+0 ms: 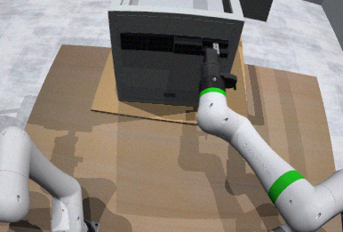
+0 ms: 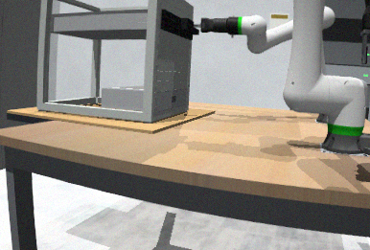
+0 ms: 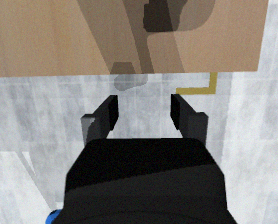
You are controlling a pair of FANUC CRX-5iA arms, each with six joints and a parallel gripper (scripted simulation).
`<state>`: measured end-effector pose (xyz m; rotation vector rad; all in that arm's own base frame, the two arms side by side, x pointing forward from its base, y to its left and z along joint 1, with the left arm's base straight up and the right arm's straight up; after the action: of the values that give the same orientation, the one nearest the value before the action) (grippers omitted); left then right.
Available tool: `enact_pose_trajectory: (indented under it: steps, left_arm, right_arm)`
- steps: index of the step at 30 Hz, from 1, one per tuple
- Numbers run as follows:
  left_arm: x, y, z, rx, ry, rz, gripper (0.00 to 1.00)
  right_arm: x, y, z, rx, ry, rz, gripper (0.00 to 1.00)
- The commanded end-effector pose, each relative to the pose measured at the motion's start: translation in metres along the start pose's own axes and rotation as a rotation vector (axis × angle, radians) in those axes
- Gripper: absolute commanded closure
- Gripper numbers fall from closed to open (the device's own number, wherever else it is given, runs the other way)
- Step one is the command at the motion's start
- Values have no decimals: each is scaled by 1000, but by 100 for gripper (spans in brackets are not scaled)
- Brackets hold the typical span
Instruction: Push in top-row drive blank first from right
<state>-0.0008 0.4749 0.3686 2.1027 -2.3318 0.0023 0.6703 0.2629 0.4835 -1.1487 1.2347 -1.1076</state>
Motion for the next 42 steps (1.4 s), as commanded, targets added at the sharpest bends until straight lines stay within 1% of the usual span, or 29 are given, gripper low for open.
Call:
enact_pose_trajectory:
  steps: [1,42]
  left_arm:
    - [0,0,-1,0,-2,0,0]
    - [0,0,-1,0,-2,0,0]
  right_arm:
    - [0,-1,1,2,0,1,100]
    - [0,-1,5,2,0,1,100]
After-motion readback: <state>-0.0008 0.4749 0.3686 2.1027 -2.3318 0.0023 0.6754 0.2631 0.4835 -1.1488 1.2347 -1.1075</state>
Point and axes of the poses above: on each arm, the point where the finger pads meet when closed, its own z axis out along the fingers, its own y axis across the jaws, x = y × z, the point moved 8 cm from there along -z, back along the fingers, and after that the axes turned 6 degrees about z, right-handed, at the moved point
